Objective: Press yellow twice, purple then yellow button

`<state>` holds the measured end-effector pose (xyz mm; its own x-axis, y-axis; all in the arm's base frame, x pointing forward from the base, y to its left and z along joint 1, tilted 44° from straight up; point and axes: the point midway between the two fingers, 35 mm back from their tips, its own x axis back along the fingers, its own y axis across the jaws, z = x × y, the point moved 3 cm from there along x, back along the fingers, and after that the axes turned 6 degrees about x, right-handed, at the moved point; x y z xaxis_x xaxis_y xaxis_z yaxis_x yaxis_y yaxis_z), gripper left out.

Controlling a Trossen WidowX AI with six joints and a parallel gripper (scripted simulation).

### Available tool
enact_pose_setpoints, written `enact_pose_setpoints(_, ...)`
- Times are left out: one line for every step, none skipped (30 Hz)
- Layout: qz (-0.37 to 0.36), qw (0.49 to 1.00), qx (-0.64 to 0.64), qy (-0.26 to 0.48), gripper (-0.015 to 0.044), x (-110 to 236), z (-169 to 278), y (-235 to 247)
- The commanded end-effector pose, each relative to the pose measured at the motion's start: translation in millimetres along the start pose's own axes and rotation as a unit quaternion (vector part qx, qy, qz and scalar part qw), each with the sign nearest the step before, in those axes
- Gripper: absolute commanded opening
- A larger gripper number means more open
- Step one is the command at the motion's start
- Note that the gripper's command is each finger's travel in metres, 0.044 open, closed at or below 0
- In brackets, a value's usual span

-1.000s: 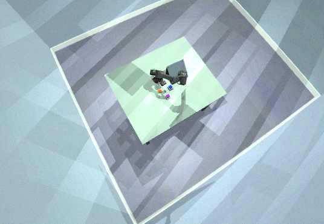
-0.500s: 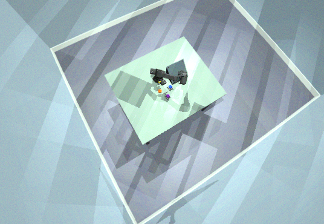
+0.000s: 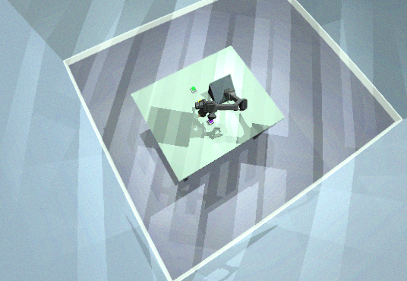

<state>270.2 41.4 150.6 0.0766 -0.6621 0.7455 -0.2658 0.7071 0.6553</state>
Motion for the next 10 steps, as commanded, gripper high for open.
enact_pose_setpoints(-0.009, 1.0, -0.002, 0.001, 0.0387, 15, 9, 68)
enact_pose_setpoints(-0.012, 1.0, -0.001, 0.001, 0.04, 19, 13, 84)
enact_pose_setpoints(-0.015, 1.0, -0.001, 0.001, 0.04, 22, 19, 100)
enact_pose_setpoints(-0.017, 1.0, -0.001, 0.002, 0.04, 25, 23, 109)
enact_pose_setpoints(-0.017, 1.0, -0.001, 0.002, 0.04, 25, 24, 112)
enact_pose_setpoints(-0.017, 1.0, -0.001, 0.002, 0.04, 25, 24, 112)
enact_pose_setpoints(-0.017, 1.0, -0.001, 0.002, 0.04, 25, 24, 112)
enact_pose_setpoints(-0.017, 1.0, -0.001, 0.002, 0.04, 25, 24, 112)
enact_pose_setpoints(-0.017, 1.0, -0.001, 0.002, 0.04, 25, 24, 112)
enact_pose_setpoints(-0.017, 1.0, -0.001, 0.002, 0.04, 25, 24, 112)
